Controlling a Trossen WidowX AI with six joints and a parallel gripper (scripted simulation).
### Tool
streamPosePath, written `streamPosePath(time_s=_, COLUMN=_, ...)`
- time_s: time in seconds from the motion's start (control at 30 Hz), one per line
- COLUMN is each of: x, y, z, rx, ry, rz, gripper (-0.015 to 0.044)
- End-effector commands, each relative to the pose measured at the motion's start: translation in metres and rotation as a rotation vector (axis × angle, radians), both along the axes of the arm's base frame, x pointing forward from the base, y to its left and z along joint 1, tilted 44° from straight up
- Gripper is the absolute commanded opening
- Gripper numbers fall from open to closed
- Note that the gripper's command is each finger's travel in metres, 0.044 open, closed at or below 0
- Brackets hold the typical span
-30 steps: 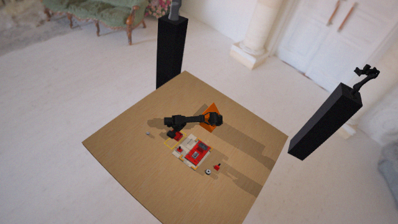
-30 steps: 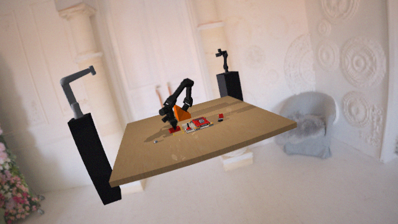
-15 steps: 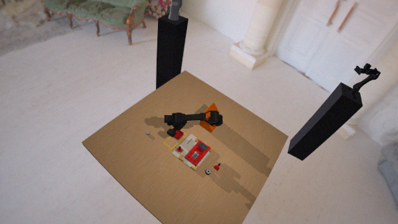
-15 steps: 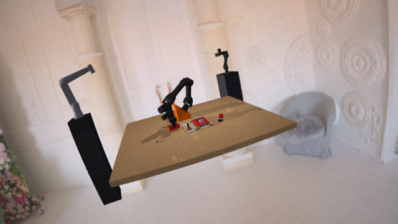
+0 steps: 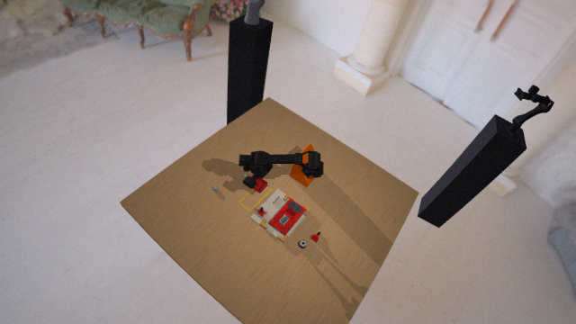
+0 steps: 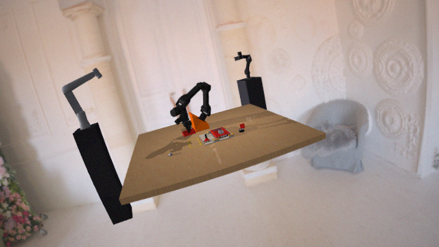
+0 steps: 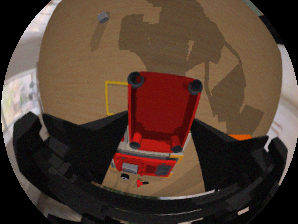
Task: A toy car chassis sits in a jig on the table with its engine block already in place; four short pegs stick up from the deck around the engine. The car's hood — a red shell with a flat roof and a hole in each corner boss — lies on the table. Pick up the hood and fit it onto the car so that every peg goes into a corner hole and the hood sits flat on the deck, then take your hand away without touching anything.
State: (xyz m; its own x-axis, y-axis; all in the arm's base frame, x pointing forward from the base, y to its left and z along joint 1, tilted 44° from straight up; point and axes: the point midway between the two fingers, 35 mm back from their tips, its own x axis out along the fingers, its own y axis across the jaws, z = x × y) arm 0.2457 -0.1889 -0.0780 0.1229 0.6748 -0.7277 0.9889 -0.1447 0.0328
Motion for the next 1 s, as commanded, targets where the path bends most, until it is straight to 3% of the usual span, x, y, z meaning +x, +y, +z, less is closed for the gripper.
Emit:
streamPosePath(time_s=0.0, x=-0.0007, y=-0.0079, z=0.0079, rx=-0.011, ry=-0.005, rz=0.004, gripper=0.0)
streamPosePath(time_s=0.97, x=0.0004, y=-0.0008, z=0.0044, rx=-0.109, ry=-0.531, rz=0.573, gripper=0.0)
